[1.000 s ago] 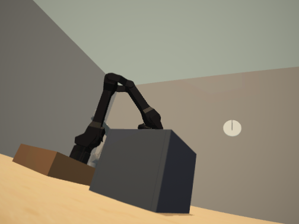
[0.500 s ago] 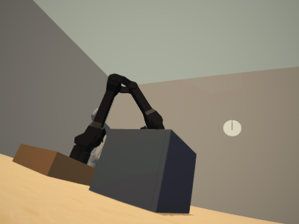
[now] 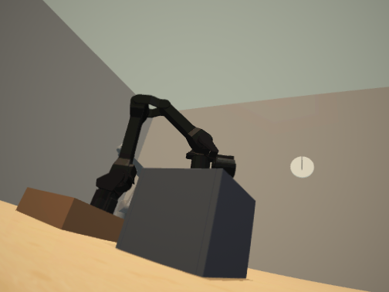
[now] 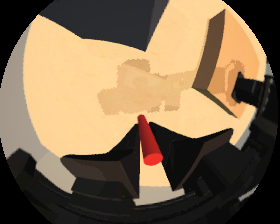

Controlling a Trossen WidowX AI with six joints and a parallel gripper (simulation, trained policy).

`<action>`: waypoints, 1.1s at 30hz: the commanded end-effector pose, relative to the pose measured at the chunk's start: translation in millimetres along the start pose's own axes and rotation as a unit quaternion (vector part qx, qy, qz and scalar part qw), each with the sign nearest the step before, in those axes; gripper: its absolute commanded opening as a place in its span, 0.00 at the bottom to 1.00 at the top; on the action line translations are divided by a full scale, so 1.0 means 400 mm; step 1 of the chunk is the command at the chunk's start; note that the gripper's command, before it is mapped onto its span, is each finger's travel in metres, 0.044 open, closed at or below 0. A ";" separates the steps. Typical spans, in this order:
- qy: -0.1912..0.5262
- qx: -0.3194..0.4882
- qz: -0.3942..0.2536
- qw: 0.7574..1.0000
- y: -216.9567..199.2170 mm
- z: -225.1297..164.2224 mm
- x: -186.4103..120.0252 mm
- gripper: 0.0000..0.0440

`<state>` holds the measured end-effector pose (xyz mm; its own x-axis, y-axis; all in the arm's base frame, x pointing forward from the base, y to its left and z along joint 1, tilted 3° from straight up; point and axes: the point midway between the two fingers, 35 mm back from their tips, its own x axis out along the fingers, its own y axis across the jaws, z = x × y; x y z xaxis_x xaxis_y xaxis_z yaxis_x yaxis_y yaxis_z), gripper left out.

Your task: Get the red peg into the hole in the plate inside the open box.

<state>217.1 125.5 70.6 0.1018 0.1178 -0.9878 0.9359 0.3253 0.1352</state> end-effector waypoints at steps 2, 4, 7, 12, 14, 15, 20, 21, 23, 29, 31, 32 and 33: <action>0.005 -0.001 0.030 1.000 0.028 0.008 -0.056 0.00; 0.003 -0.002 0.041 0.999 0.038 0.016 -0.079 0.00; -0.003 -0.003 0.055 0.998 0.051 0.035 -0.114 0.00; -0.016 -0.001 0.074 0.997 0.066 0.072 -0.176 0.00; -0.022 0.001 0.080 0.997 0.070 0.089 -0.198 0.00; -0.026 0.003 0.083 0.996 0.072 0.098 -0.209 0.00; -0.044 0.010 0.088 0.995 0.074 0.145 -0.250 0.00; -0.048 0.012 0.089 0.995 0.074 0.155 -0.256 0.00; -0.055 0.016 0.088 0.994 0.072 0.175 -0.265 0.00; -0.073 0.029 0.078 0.994 0.061 0.230 -0.278 0.00; -0.077 0.033 0.073 0.994 0.057 0.247 -0.280 0.00; -0.079 0.035 0.071 0.994 0.055 0.255 -0.281 0.00; -0.080 0.037 0.068 0.994 0.053 0.263 -0.281 0.00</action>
<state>259.6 30.3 176.5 0.2868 0.0234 -0.9577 0.9255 0.2513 0.2833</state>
